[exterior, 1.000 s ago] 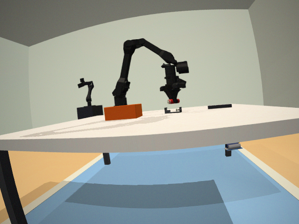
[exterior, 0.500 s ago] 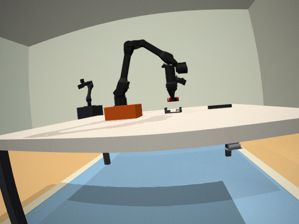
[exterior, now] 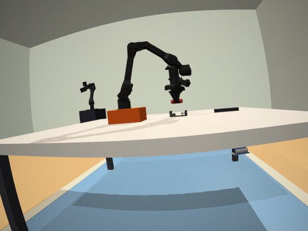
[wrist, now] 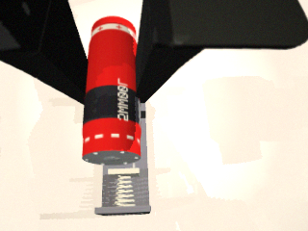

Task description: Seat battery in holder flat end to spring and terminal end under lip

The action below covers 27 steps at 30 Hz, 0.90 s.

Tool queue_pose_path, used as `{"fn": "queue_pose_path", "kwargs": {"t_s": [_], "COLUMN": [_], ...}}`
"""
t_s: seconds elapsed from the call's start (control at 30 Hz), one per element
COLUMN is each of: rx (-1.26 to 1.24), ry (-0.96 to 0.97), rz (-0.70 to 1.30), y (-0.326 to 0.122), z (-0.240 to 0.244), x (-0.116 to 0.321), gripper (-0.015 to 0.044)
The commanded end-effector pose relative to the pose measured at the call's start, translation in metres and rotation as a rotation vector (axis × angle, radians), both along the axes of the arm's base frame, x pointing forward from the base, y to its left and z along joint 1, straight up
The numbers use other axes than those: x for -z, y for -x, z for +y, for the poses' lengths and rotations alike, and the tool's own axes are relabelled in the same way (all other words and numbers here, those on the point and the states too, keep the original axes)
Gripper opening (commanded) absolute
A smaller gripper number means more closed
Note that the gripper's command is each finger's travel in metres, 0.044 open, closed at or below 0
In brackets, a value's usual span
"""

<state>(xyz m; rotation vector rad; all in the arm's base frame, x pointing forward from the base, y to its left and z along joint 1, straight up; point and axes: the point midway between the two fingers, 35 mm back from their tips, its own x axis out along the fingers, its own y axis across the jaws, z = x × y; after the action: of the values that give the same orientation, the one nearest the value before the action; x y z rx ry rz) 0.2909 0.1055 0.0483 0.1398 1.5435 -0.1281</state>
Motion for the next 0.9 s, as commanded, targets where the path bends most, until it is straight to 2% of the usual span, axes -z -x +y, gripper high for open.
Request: {"fn": "queue_pose_path", "kwargs": {"t_s": [0.0,0.5,0.87], "rx": [0.009,-0.003,-0.006], "ry": [-0.003,-0.034,-0.036], "rz": [0.021,0.248,0.295], "y": [0.001,0.005,0.004], "z": [0.001,0.002,0.002], "x": [0.003,0.038,0.042], "gripper": [0.0080,0.0080,0.0080]}}
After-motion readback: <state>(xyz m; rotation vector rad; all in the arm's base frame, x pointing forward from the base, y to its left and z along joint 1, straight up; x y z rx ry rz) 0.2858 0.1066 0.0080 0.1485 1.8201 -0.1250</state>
